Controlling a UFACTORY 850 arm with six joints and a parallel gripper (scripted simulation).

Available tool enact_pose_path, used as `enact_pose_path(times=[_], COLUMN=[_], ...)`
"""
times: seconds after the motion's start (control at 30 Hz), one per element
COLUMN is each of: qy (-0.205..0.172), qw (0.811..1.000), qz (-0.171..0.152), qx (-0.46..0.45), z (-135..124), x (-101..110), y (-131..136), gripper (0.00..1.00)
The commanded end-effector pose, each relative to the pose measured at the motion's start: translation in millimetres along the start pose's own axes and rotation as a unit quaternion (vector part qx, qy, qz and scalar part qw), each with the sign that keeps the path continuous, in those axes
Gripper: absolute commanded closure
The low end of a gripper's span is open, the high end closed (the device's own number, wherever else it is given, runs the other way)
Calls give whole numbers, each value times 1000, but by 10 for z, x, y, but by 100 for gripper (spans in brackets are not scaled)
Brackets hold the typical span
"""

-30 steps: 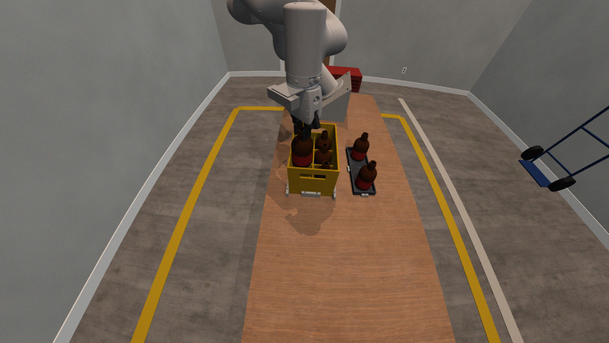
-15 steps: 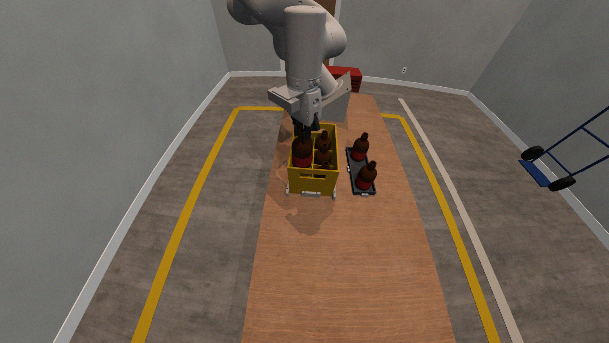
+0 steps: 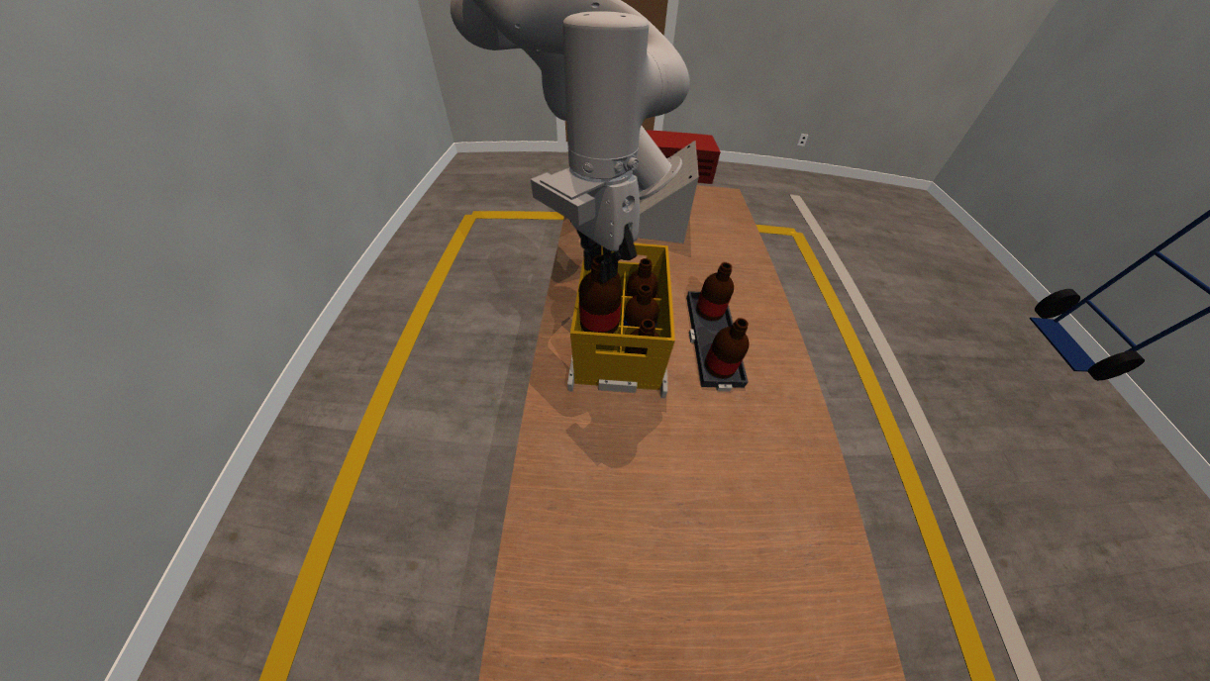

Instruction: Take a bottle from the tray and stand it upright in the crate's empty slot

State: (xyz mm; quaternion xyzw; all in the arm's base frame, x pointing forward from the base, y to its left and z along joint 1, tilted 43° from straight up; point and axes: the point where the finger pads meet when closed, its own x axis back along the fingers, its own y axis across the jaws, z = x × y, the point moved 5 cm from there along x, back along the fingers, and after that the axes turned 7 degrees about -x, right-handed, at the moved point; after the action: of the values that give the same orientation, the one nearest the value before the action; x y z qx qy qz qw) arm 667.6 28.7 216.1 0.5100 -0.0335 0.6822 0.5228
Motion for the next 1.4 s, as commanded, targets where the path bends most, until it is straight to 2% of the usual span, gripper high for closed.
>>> enact_pose_path(times=[0.0, 0.7, 1.37], qy=[0, 0, 0], qw=[1000, 1000, 1000], qz=[1, 1, 1], qx=[0, 0, 0], z=[4, 4, 4], x=[11, -67, -274], y=[-2, -3, -3], gripper=[100, 100, 100])
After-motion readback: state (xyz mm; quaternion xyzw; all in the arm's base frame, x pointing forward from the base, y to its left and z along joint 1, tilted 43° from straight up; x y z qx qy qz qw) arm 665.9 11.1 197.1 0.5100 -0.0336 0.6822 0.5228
